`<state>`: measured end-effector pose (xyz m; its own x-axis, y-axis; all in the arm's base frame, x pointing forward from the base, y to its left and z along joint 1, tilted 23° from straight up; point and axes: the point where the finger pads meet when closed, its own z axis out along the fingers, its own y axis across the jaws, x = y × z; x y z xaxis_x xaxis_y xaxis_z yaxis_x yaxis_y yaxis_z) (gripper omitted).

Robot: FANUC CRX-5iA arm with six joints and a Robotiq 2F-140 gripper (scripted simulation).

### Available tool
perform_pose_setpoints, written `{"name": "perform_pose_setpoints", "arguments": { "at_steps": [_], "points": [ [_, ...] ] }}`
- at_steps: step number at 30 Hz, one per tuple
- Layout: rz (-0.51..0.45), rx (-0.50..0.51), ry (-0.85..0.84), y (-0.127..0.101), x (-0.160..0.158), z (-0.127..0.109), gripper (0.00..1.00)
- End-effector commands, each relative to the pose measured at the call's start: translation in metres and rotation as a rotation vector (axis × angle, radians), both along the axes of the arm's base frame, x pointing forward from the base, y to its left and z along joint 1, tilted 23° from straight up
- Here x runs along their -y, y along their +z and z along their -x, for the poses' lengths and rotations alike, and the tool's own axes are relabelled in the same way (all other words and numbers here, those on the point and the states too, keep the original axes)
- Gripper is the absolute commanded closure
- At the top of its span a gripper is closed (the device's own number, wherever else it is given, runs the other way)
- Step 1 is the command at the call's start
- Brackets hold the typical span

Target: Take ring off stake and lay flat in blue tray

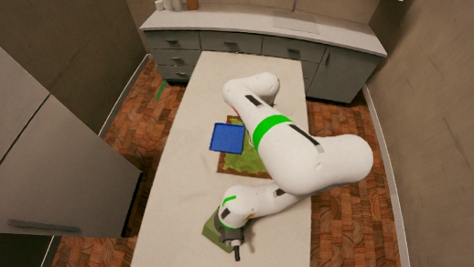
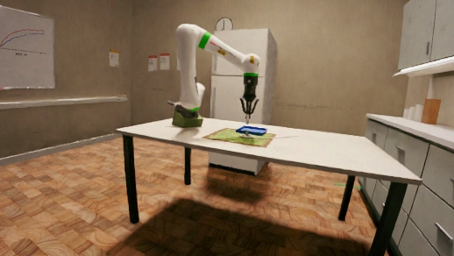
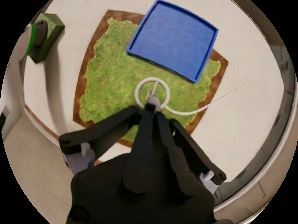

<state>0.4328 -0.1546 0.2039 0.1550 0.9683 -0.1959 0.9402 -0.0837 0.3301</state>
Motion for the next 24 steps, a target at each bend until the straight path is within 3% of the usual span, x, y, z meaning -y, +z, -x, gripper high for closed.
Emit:
{"name": "perform_pose_setpoints", "arguments": {
  "at_steps": [1,19,24],
  "points": [
    [0.0,0.001,0.0,0.001,0.0,0.0,0.9],
    [-0.002,0.003,-0.007,0.001,0.0,0.0,0.9],
    [-0.067,0.053,-0.204,-0.001,0.003,0.01,0.9]
  ]
}}
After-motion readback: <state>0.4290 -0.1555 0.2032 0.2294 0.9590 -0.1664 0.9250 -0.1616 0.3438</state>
